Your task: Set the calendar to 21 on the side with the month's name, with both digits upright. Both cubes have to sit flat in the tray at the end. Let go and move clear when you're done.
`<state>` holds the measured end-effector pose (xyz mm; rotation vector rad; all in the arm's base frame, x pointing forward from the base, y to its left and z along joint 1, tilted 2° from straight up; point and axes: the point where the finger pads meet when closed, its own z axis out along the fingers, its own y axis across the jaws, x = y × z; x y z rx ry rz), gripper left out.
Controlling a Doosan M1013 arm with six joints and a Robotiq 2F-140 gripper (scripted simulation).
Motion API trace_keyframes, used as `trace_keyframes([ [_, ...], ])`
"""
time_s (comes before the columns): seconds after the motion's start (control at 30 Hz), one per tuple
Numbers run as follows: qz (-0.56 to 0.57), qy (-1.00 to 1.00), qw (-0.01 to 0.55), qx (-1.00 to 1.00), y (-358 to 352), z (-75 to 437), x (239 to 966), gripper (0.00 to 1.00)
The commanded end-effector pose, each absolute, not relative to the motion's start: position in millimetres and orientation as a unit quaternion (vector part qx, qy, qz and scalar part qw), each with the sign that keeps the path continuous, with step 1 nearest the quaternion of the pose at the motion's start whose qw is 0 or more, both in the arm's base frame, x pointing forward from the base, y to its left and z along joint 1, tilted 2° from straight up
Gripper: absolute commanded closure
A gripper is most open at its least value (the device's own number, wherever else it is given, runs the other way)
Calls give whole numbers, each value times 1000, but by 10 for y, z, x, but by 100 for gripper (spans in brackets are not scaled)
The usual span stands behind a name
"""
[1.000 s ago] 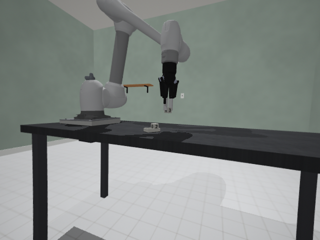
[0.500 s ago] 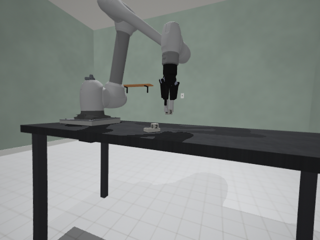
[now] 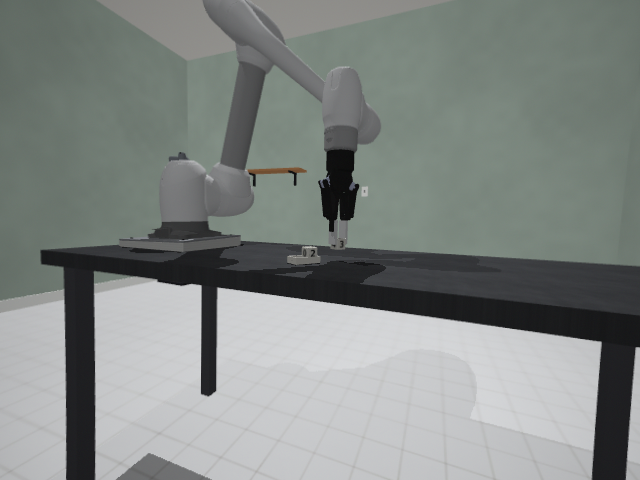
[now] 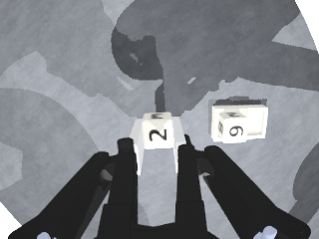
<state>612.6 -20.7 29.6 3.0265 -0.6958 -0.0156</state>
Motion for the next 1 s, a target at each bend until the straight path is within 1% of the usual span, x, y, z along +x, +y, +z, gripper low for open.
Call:
trace_keyframes([
  [0.0, -8, -223, 17, 975, -200, 103, 6089, 76],
  [0.23, -8, -223, 17, 975, -204, -10, 6086, 76],
  [0.97, -8, -223, 17, 975, -204, -14, 6086, 76],
])
